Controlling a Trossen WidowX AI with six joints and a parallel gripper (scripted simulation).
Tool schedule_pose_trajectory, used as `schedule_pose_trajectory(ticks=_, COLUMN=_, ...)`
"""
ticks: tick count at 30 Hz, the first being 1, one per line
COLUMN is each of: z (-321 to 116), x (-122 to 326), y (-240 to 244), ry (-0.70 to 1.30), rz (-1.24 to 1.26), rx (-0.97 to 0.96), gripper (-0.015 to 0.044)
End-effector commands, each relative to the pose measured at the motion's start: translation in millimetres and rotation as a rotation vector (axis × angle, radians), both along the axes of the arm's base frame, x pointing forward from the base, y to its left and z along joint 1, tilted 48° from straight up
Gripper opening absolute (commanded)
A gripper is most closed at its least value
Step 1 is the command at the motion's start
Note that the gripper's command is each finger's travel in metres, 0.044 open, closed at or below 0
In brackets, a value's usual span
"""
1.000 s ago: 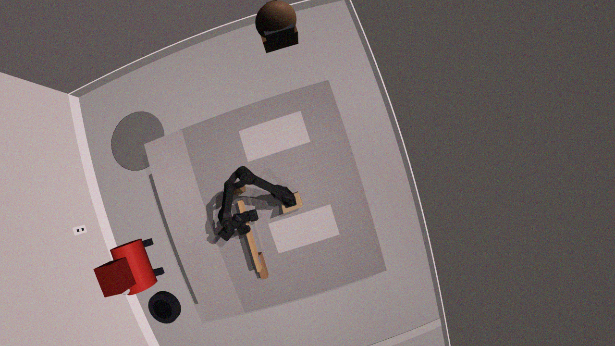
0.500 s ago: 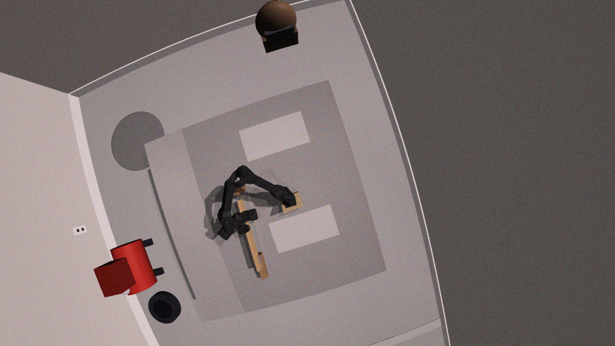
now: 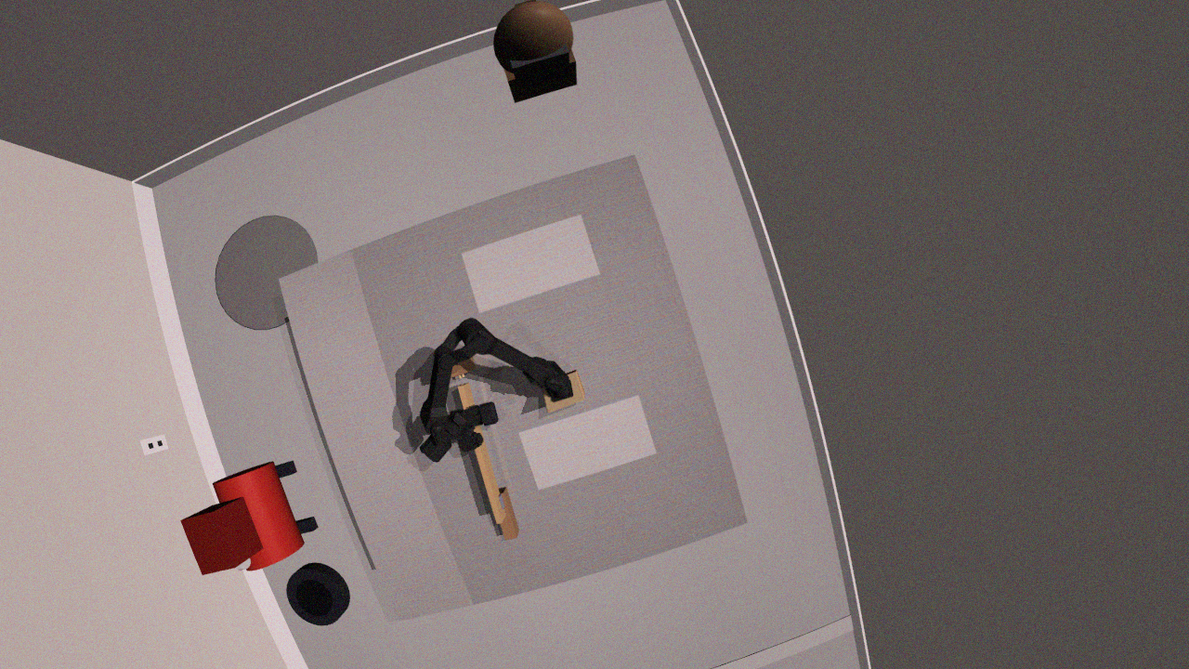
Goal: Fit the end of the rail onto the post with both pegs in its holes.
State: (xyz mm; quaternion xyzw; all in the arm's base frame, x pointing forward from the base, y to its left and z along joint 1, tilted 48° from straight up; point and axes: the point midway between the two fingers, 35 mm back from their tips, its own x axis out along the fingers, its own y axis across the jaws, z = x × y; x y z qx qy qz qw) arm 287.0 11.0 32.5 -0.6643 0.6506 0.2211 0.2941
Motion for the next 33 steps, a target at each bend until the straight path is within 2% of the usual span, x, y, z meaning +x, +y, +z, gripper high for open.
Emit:
schedule_pose_trajectory(ticks=1, z=2.5, x=0.1, y=-0.2, ry=-0.001, rz=0.008, rx=-0.001, gripper=0.0000)
schedule_pose_trajectory(ticks=33, z=10.1, x=-0.8, y=-6.5, ry=-0.001, rz=0.008, rx=-0.001, gripper=0.0000)
